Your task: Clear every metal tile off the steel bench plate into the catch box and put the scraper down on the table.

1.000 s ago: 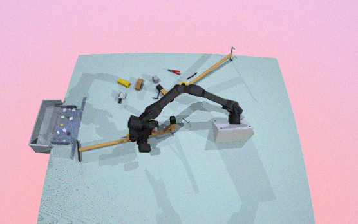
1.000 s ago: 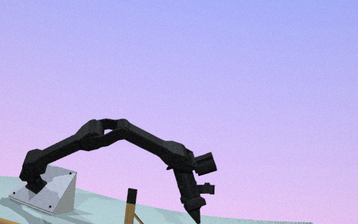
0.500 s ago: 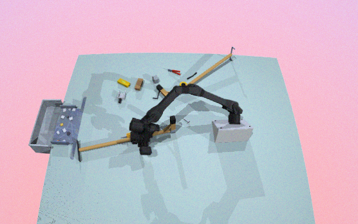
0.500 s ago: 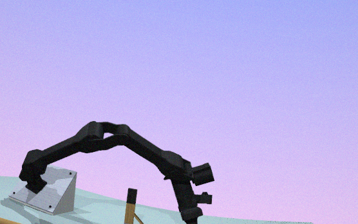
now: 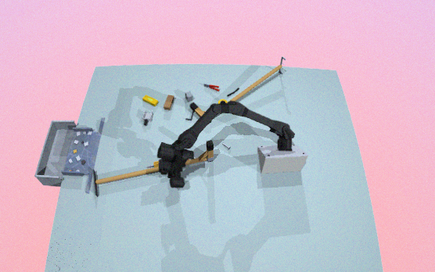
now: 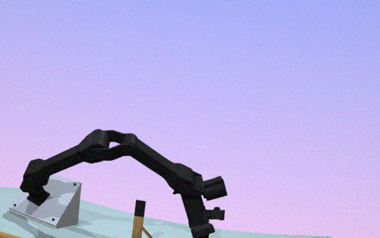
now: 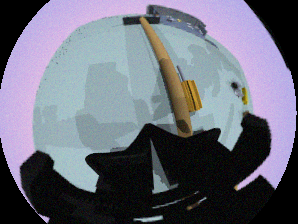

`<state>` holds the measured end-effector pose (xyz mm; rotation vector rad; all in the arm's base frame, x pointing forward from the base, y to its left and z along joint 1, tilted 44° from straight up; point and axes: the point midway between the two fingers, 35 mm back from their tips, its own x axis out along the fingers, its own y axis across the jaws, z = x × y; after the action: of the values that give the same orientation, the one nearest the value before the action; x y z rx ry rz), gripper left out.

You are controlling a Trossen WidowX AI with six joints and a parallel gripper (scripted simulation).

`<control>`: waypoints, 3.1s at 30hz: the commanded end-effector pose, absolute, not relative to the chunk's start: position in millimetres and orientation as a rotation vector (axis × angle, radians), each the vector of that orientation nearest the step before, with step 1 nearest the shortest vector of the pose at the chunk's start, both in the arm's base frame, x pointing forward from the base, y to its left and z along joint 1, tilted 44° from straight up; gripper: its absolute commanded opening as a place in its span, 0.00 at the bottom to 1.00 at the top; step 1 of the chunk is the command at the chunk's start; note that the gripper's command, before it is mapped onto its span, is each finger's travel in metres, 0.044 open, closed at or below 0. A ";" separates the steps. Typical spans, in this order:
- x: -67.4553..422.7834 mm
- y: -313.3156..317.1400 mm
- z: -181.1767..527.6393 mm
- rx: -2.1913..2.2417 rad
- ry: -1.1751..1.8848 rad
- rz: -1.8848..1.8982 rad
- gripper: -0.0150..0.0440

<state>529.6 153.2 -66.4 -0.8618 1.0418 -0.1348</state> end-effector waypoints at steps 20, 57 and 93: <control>538.1 138.4 -51.7 -0.864 1.044 -0.129 0.25; 550.2 113.8 -27.3 -0.865 1.044 -0.130 0.25; 532.0 187.2 41.6 -0.862 1.043 -0.120 0.25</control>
<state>531.9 186.6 38.4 -0.8660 1.0463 -0.1112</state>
